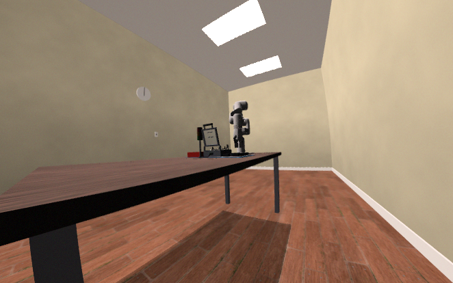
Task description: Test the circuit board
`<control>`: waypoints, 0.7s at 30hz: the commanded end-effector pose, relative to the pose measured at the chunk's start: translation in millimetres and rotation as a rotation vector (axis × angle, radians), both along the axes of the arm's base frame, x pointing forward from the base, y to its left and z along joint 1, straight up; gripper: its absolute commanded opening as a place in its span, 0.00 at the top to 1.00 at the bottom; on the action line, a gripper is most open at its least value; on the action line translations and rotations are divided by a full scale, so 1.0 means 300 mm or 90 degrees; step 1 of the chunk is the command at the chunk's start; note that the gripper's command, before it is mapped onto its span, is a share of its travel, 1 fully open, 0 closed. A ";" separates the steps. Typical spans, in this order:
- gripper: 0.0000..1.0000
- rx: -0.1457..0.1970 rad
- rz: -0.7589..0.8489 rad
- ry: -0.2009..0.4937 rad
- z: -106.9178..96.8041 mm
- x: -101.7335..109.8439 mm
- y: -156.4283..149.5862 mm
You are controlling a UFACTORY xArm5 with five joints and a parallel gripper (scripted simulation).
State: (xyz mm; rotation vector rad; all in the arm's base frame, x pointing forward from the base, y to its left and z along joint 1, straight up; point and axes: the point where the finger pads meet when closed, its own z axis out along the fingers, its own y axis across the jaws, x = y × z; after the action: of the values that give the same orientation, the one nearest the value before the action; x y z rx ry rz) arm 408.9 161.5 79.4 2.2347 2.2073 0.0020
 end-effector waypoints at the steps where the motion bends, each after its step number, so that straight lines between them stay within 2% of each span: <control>1: 0.00 0.001 0.000 -0.003 -0.004 0.006 0.002; 11: 0.00 0.001 0.000 -0.003 -0.008 0.006 0.002; 21: 0.00 0.001 0.000 -0.003 -0.057 0.007 0.003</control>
State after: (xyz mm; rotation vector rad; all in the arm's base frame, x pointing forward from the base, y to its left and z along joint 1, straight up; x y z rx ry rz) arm 409.3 161.7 66.2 2.2347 2.2073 0.0021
